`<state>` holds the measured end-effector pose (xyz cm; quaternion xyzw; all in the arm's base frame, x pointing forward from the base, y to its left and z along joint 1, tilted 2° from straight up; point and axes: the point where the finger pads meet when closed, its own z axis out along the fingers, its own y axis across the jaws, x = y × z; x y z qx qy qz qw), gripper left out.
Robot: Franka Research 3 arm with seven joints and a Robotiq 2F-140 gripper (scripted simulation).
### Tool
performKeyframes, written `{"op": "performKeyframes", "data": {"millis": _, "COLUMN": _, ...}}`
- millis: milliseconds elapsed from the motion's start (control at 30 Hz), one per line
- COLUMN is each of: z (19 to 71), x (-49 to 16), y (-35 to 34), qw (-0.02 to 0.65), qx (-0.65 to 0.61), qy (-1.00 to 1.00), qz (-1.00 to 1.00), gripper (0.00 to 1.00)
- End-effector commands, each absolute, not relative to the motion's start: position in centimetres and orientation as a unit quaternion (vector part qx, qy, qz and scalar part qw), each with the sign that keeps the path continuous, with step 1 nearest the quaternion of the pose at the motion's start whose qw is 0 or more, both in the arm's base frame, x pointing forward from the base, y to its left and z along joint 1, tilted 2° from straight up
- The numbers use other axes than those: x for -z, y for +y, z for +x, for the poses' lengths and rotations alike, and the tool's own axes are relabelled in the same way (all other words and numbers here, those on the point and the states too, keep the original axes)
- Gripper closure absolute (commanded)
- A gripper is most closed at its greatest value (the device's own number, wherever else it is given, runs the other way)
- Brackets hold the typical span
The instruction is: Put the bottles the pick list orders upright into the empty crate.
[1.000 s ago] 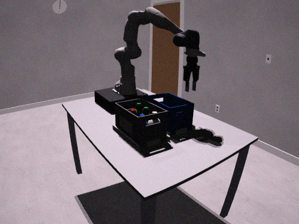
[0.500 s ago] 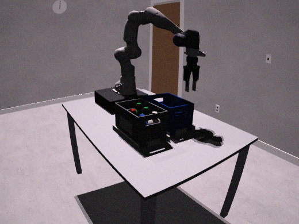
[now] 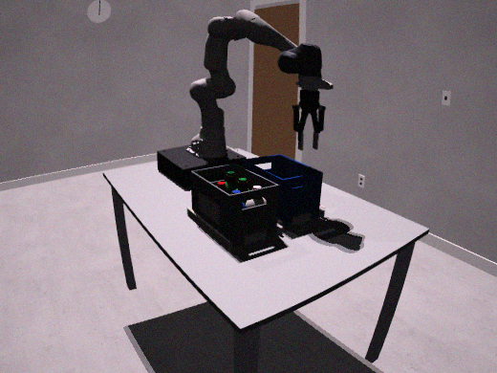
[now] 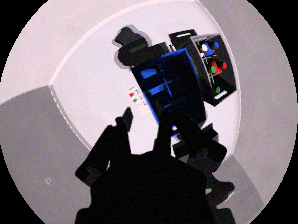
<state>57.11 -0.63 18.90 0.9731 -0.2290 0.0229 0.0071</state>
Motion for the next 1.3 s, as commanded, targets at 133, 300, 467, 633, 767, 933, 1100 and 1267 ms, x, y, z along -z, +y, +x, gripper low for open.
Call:
{"op": "performKeyframes", "data": {"millis": 133, "z": 56.2, "x": -19.8, "y": -4.0, "qw": 0.006, "qx": -0.022, "qy": -0.341, "qz": 0.940, "gripper": 0.62}}
{"op": "performKeyframes", "data": {"millis": 300, "z": 55.8, "x": -20.5, "y": -6.3, "qw": 0.004, "qx": -0.024, "qy": -0.389, "qz": 0.921, "gripper": 0.62}}
{"op": "performKeyframes", "data": {"millis": 467, "z": 55.5, "x": -20.9, "y": -7.8, "qw": 0.003, "qx": -0.025, "qy": -0.433, "qz": 0.901, "gripper": 0.62}}
{"op": "performKeyframes", "data": {"millis": 633, "z": 55.1, "x": -21.6, "y": -10.1, "qw": 0.001, "qx": -0.026, "qy": -0.473, "qz": 0.881, "gripper": 0.62}}
{"op": "performKeyframes", "data": {"millis": 767, "z": 54.8, "x": -22.2, "y": -12.0, "qw": 0.000, "qx": -0.026, "qy": -0.508, "qz": 0.861, "gripper": 0.62}}
{"op": "performKeyframes", "data": {"millis": 933, "z": 54.3, "x": -22.9, "y": -14.4, "qw": -0.001, "qx": -0.027, "qy": -0.552, "qz": 0.833, "gripper": 0.62}}
{"op": "performKeyframes", "data": {"millis": 1100, "z": 54.1, "x": -23.3, "y": -15.8, "qw": -0.003, "qx": -0.028, "qy": -0.589, "qz": 0.807, "gripper": 0.62}}
{"op": "performKeyframes", "data": {"millis": 1267, "z": 53.7, "x": -24.0, "y": -18.2, "qw": -0.004, "qx": -0.028, "qy": -0.627, "qz": 0.779, "gripper": 0.62}}
